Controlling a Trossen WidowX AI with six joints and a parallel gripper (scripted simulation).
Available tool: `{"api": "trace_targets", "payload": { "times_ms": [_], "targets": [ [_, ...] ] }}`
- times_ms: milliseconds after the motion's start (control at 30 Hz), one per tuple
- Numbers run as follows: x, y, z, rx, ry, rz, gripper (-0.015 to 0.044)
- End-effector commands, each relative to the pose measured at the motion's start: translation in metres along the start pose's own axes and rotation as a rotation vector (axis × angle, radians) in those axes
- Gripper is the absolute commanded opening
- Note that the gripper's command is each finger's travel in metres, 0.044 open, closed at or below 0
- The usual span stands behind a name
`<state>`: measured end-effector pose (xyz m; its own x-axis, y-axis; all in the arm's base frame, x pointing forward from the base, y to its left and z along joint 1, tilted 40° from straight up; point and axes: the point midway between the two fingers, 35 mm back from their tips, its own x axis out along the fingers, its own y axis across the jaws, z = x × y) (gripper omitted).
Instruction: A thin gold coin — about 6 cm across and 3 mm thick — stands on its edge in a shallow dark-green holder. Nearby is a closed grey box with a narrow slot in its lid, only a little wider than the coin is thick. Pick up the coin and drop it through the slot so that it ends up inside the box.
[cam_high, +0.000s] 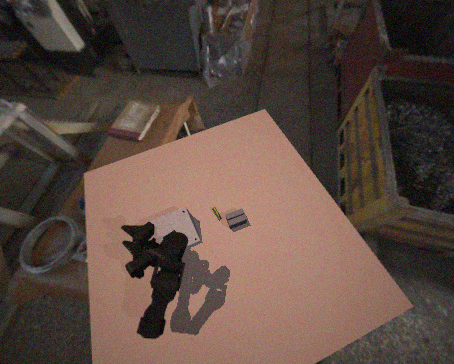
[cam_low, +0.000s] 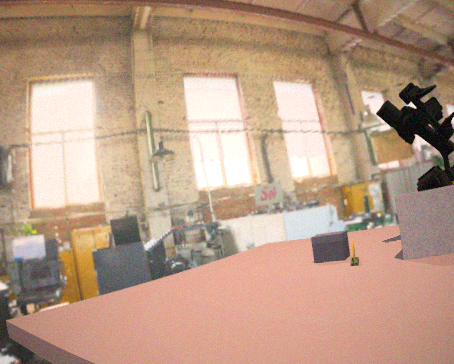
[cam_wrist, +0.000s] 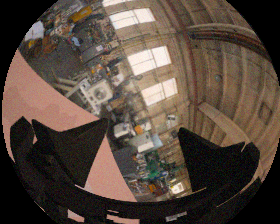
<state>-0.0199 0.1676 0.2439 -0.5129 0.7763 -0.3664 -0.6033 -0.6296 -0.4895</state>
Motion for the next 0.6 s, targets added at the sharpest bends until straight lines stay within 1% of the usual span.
{"api": "trace_targets", "payload": {
  "times_ms": [0,67,267,467,567],
  "targets": [
    [0.0,-0.001,-0.002,0.02,0.007,0.002,0.0374],
    [0.0,-0.006,-0.014,0.181,0.065,0.013,0.0321],
    [-0.006,-0.022,-0.071,0.893,0.342,-0.017,0.0164],
    [-0.021,-0.028,-0.128,1.56,0.631,-0.186,0.0161],
    [-0.026,-0.028,-0.141,1.71,0.7,-0.251,0.0161]
  ]
}}
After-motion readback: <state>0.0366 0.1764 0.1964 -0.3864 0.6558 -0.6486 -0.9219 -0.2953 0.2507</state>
